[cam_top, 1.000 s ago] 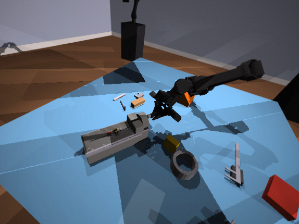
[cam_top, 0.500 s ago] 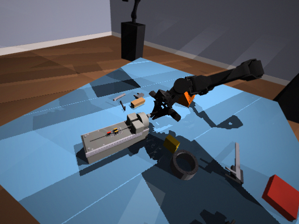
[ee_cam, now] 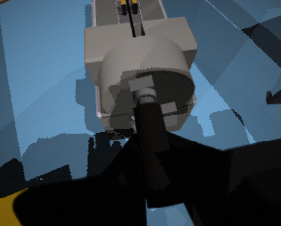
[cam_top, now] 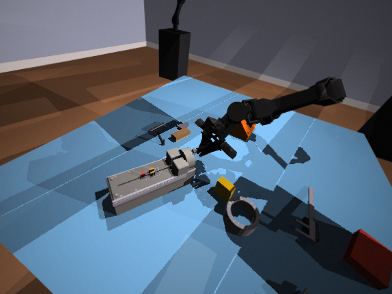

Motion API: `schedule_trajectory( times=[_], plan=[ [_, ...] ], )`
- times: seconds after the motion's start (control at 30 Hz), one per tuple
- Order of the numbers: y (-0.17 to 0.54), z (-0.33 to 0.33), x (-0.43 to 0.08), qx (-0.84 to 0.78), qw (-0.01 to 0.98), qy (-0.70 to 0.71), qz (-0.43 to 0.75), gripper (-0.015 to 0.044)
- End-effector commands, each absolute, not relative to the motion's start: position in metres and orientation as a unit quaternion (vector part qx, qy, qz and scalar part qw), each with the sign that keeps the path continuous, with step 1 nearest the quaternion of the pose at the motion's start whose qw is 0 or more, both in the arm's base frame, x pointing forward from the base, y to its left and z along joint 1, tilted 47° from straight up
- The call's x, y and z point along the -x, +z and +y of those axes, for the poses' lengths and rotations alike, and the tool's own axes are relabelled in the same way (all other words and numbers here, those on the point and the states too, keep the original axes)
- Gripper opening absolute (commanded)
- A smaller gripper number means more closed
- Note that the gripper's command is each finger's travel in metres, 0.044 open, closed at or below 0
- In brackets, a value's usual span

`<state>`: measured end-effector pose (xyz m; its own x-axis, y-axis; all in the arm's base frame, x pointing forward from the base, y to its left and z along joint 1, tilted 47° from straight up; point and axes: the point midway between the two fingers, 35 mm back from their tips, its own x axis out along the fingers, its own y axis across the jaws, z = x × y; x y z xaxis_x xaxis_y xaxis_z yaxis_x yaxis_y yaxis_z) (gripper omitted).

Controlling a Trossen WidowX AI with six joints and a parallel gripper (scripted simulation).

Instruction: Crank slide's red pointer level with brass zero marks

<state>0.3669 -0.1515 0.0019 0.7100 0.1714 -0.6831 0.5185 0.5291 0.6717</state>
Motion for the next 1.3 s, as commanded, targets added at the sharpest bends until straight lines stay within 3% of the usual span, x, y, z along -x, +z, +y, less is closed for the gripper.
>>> schedule_trajectory(
  times=[0.0,1.27],
  plan=[
    [-0.0029,-0.1575,-0.3615,-0.474,0.791,-0.122,0.366,0.0000],
    [-0.0116,-0.1603,-0.3571,-0.474,0.791,-0.122,0.366,0.0000]
  ],
)
